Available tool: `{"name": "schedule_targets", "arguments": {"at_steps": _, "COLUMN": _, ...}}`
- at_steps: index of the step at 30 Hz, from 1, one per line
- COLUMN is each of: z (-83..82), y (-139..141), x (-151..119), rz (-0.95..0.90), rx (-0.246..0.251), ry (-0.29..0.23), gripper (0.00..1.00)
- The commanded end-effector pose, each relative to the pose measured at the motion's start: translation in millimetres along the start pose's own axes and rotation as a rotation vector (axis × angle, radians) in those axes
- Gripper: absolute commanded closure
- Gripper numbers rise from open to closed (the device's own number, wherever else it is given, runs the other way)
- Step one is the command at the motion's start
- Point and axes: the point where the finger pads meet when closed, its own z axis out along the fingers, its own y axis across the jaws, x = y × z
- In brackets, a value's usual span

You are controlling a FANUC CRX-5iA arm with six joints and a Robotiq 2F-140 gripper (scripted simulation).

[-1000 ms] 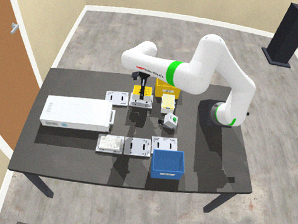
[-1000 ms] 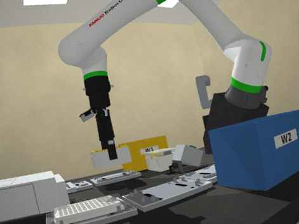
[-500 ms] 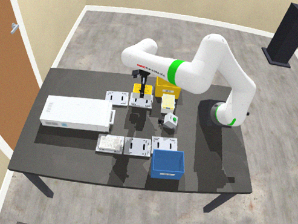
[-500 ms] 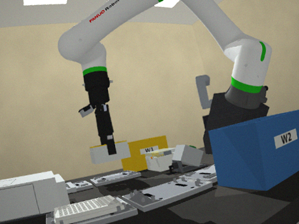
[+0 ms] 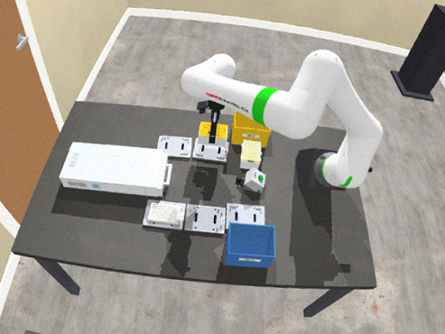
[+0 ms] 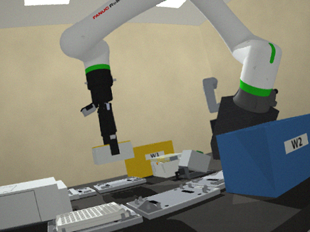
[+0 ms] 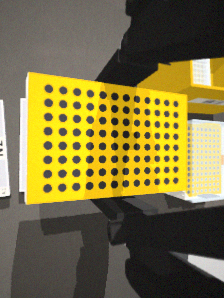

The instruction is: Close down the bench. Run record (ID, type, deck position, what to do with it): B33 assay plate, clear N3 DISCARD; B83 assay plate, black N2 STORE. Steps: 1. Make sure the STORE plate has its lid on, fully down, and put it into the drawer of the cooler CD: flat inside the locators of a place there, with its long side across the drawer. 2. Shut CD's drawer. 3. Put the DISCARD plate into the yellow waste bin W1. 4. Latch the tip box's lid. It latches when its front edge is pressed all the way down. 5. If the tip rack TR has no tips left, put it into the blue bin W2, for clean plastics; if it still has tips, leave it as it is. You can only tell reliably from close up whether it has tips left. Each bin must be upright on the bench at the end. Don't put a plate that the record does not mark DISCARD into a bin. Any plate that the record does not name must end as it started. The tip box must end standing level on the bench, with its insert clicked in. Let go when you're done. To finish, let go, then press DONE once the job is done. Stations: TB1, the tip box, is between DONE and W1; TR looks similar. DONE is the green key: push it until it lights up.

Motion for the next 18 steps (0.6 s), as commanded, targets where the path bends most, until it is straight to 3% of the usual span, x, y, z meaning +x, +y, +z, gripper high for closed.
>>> {"name": "schedule_targets", "arguments": {"at_steps": 1, "z": -5.9, "y": 0.3, "x": 0.4, "rz": 0.0, "rx": -0.001, "ry": 0.001, "gripper": 0.9}}
{"name": "schedule_targets", "arguments": {"at_steps": 18, "z": -25.9, "y": 0.3, "x": 0.4, "rz": 0.0, "rx": -0.001, "ry": 0.001, "gripper": 0.9}}
